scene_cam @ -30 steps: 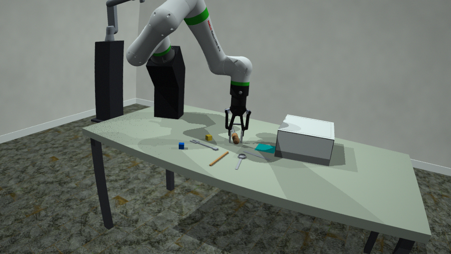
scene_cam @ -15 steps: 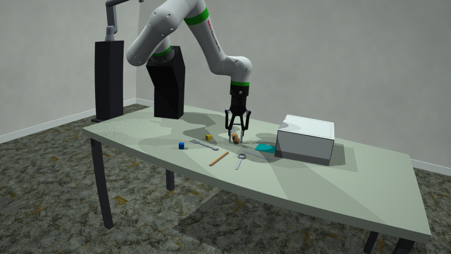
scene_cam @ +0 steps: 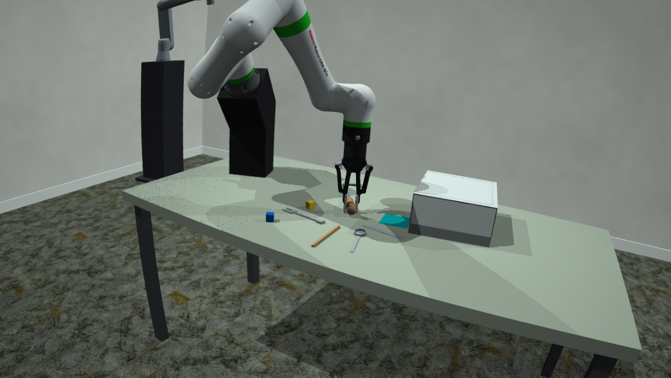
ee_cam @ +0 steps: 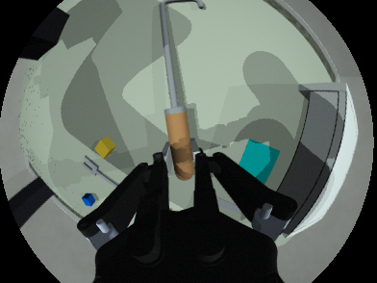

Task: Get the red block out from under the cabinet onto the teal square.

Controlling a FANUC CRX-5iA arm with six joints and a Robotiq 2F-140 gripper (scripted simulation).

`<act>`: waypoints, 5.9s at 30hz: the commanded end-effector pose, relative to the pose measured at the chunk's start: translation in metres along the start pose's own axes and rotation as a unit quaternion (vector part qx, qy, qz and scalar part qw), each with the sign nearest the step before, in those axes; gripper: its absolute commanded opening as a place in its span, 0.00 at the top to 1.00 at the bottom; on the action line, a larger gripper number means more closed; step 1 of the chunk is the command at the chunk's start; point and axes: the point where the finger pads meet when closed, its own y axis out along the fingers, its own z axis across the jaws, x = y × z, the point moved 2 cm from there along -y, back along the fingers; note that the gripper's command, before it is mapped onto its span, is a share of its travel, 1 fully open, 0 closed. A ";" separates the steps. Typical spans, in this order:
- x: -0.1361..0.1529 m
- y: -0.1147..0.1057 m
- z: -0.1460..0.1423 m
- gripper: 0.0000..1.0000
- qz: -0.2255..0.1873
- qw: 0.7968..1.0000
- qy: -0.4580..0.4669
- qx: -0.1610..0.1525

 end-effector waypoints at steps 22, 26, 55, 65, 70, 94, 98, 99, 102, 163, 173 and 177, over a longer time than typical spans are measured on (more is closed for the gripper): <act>0.000 0.000 0.000 1.00 0.000 1.000 0.000 0.000; 0.000 -0.002 0.000 1.00 0.000 1.000 0.000 0.000; -0.004 -0.004 -0.001 1.00 0.000 1.000 0.022 0.000; -0.012 -0.004 -0.003 1.00 0.000 0.998 0.070 0.000; -0.017 -0.004 -0.004 1.00 0.000 0.995 0.102 0.000; -0.061 -0.004 -0.016 1.00 0.000 0.932 0.363 0.000; -0.071 -0.004 -0.018 1.00 0.000 0.908 0.419 0.000; -0.071 -0.004 -0.018 1.00 0.000 0.908 0.419 0.000; -0.076 -0.004 -0.020 1.00 0.000 0.895 0.447 0.000; -0.164 -0.004 -0.043 1.00 0.000 0.548 0.837 0.000; -0.164 -0.004 -0.043 1.00 0.000 0.546 0.838 0.000; -0.164 -0.004 -0.043 1.00 0.000 0.546 0.838 0.000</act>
